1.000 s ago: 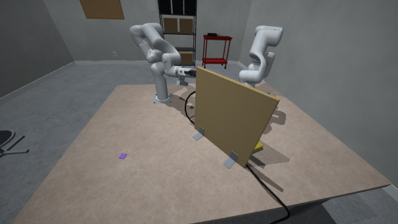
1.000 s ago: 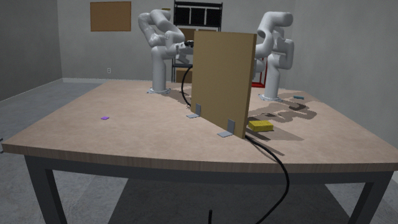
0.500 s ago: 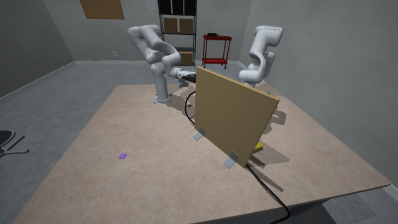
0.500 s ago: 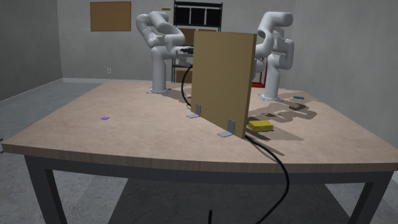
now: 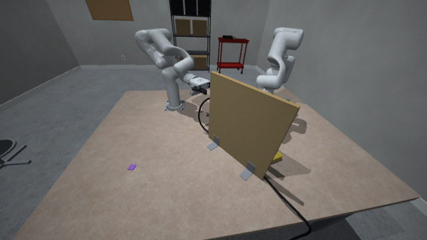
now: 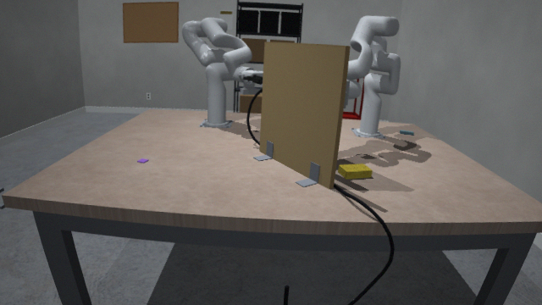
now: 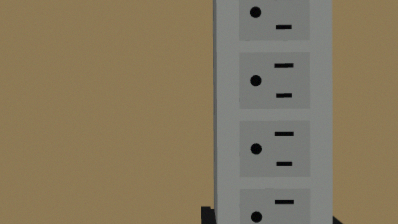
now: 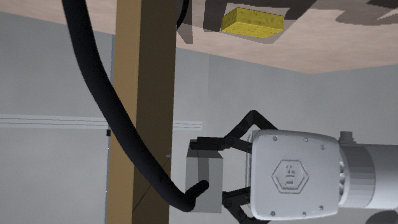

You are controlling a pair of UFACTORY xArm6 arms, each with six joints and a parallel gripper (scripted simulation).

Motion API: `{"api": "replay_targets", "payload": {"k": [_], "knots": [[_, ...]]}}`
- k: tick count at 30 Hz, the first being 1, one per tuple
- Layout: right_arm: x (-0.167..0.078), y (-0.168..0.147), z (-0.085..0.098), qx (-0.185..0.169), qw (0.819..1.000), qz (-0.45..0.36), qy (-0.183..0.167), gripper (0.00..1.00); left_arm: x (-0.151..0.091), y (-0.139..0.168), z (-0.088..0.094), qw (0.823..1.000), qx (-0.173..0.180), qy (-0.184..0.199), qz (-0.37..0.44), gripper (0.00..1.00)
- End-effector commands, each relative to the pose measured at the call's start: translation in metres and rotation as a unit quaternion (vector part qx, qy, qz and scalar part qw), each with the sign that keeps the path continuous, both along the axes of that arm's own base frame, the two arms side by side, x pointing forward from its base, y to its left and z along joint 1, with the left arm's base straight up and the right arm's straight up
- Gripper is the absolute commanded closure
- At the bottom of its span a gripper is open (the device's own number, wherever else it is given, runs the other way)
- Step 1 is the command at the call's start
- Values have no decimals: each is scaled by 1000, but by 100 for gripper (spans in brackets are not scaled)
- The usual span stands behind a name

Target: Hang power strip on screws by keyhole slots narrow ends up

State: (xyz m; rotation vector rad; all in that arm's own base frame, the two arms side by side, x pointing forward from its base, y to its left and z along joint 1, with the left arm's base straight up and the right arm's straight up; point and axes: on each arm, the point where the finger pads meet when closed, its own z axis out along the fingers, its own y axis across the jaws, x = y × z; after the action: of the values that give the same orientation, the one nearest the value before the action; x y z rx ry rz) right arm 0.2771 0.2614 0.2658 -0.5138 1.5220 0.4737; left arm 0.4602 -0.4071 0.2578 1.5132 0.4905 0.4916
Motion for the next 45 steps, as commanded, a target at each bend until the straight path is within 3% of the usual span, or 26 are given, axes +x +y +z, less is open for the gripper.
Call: {"api": "replay_targets", "payload": {"k": [1,45], "knots": [[-2,-2,-3,7,1000,-13,12,0,1,-1,3,1000,-2,-2,0,100],[0,-2,0,7,1000,-10,7,0,17,-25,4,1000,-2,-3,1,100]]}}
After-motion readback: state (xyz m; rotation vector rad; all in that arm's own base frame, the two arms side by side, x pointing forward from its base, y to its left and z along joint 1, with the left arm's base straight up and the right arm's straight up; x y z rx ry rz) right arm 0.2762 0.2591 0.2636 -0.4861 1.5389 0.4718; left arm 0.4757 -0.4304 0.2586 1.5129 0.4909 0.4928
